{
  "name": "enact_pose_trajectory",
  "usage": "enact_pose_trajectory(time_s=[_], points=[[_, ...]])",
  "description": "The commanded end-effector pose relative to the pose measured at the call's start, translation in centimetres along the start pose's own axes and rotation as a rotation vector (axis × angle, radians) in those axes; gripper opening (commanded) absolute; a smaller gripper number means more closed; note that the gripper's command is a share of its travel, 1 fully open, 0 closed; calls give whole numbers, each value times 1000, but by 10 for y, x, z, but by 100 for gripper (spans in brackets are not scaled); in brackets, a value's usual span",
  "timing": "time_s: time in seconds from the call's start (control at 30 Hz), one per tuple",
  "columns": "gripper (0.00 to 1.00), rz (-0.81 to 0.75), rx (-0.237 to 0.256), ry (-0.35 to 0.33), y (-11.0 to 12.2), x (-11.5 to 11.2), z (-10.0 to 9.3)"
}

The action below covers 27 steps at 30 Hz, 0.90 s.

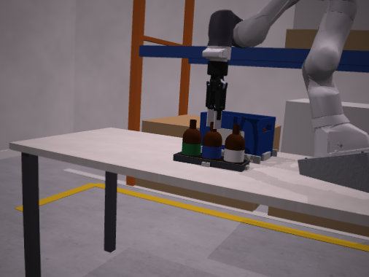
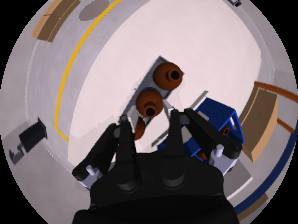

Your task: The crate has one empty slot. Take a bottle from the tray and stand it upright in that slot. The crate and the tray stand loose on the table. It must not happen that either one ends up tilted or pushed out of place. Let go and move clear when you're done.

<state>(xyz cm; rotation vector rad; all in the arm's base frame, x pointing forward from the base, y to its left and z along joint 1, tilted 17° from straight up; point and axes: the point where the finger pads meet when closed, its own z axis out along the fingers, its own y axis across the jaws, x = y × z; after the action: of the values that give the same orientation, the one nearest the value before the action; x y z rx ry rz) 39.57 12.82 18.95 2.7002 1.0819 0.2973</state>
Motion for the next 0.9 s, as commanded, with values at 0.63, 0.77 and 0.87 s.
enact_pose_trajectory(time_s=[0.63, 0.77, 0.87], points=[[0, 3, -2, -1, 0, 0, 1], [0, 3, -2, -1, 0, 0, 1], [0, 3, -2, -1, 0, 0, 1]])
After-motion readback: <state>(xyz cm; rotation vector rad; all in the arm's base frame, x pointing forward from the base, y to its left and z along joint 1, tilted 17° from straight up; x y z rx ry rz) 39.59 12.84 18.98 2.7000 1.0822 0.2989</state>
